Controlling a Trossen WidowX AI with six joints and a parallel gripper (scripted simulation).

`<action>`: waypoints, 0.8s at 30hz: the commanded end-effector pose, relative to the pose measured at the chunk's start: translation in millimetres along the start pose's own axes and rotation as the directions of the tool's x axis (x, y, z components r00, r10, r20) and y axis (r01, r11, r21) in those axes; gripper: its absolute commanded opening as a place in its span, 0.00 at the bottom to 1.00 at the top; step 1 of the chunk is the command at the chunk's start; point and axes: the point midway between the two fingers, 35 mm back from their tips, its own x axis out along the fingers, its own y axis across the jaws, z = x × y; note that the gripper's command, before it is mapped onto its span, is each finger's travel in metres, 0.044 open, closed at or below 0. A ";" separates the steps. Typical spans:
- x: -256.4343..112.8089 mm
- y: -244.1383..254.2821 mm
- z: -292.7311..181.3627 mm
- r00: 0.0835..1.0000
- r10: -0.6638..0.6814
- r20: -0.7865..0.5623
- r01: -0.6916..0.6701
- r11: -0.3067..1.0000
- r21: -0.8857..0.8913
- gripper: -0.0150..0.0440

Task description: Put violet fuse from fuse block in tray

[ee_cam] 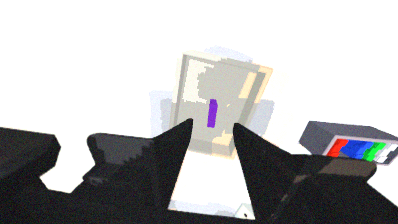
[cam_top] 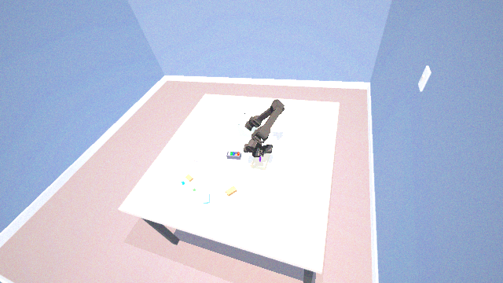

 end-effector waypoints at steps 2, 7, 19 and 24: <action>-2.0 0.0 -0.1 1.000 0.000 -0.002 0.000 1.000 -0.001 0.81; -36.2 0.1 -1.1 1.000 0.004 -0.004 -0.004 1.000 0.004 0.81; -35.5 1.0 -1.0 1.000 0.006 0.000 -0.006 1.000 0.005 0.81; -35.5 1.0 -1.0 1.000 0.006 0.000 -0.006 1.000 0.005 0.81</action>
